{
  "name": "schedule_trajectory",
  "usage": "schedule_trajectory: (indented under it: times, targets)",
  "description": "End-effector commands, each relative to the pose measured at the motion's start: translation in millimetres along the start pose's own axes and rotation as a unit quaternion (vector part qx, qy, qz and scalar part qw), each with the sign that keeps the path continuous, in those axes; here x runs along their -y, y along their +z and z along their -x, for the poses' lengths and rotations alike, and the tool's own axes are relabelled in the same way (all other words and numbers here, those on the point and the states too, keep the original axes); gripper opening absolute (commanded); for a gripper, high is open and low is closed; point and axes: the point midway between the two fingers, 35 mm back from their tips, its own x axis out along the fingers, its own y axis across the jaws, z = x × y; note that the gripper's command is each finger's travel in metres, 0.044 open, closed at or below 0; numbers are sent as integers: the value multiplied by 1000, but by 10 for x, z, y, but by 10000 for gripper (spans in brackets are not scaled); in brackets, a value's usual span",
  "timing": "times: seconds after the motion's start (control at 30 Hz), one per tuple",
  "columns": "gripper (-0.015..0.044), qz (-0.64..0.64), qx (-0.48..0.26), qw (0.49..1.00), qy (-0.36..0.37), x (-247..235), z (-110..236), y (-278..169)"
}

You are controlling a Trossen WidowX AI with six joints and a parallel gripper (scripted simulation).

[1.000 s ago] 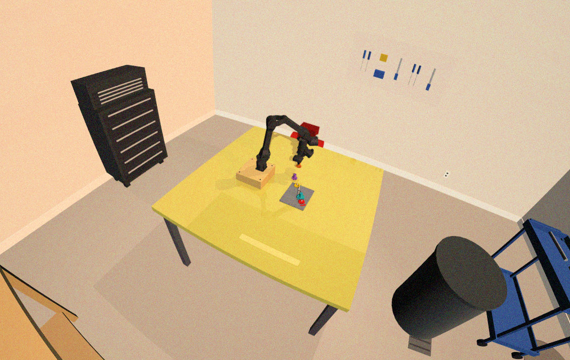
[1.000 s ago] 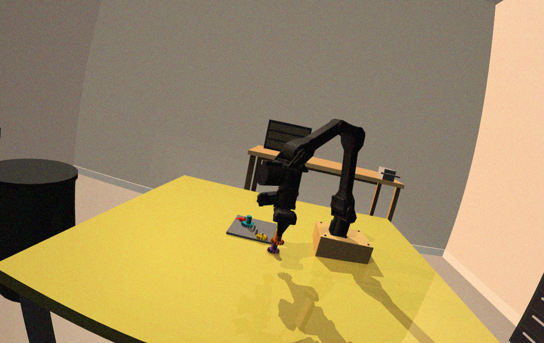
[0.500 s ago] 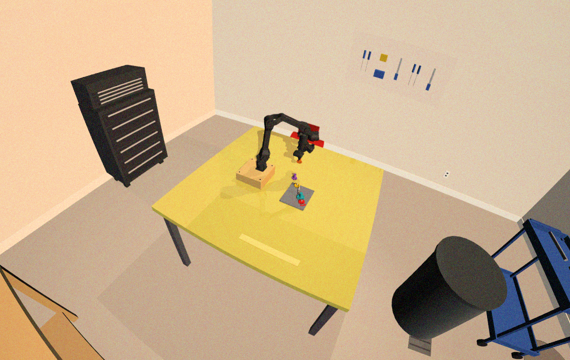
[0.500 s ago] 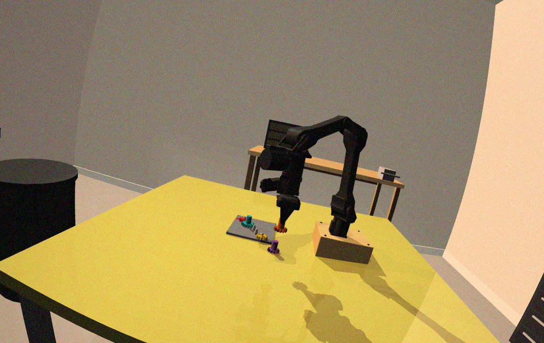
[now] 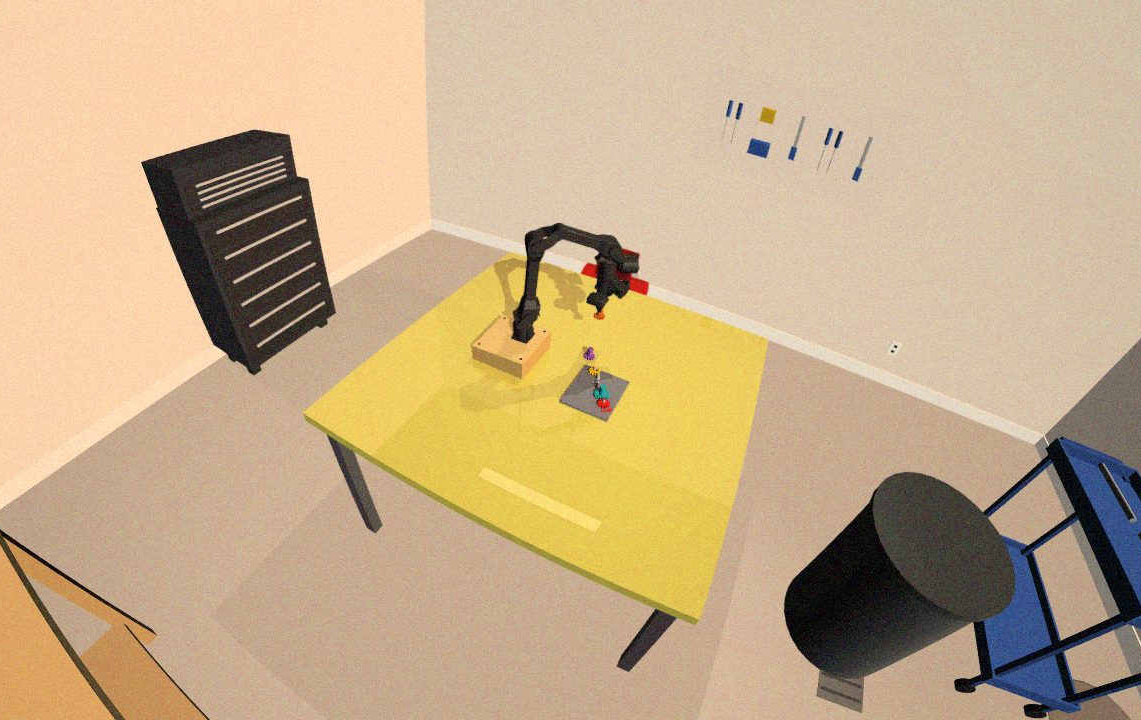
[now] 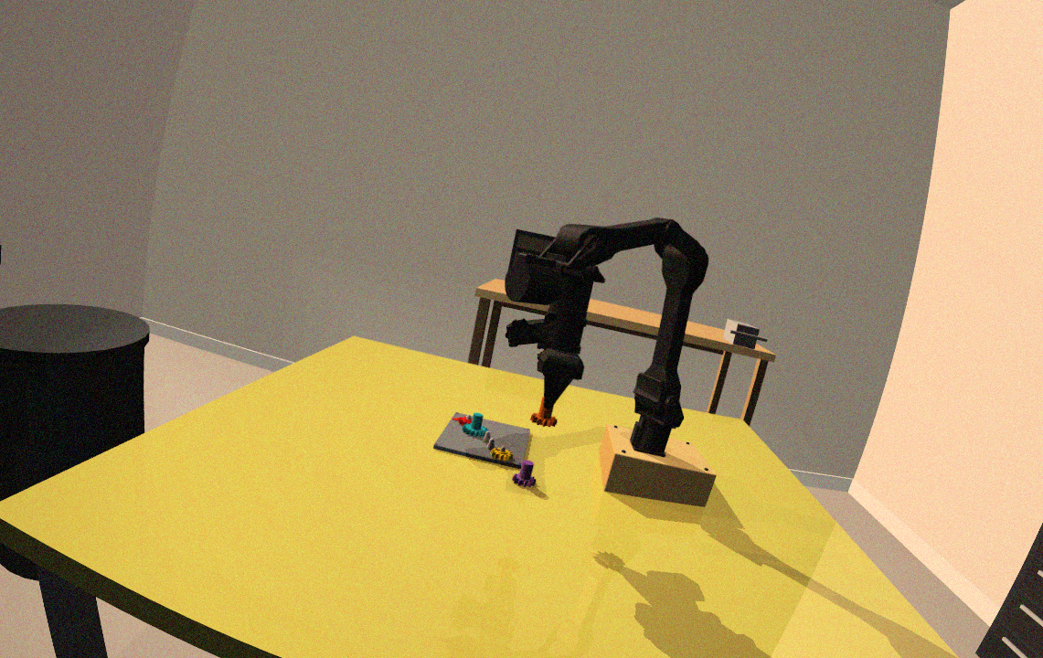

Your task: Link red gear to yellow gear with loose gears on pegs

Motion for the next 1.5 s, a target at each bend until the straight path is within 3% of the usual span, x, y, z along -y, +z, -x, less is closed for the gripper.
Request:
schedule_trajectory:
  times: [0.0, 1.47]
  targets:
    - [0, -4, 1, 1000, 4, 32, 29, 29]
    - [0, -13, 3, 1000, 7, 825, -311, 582]
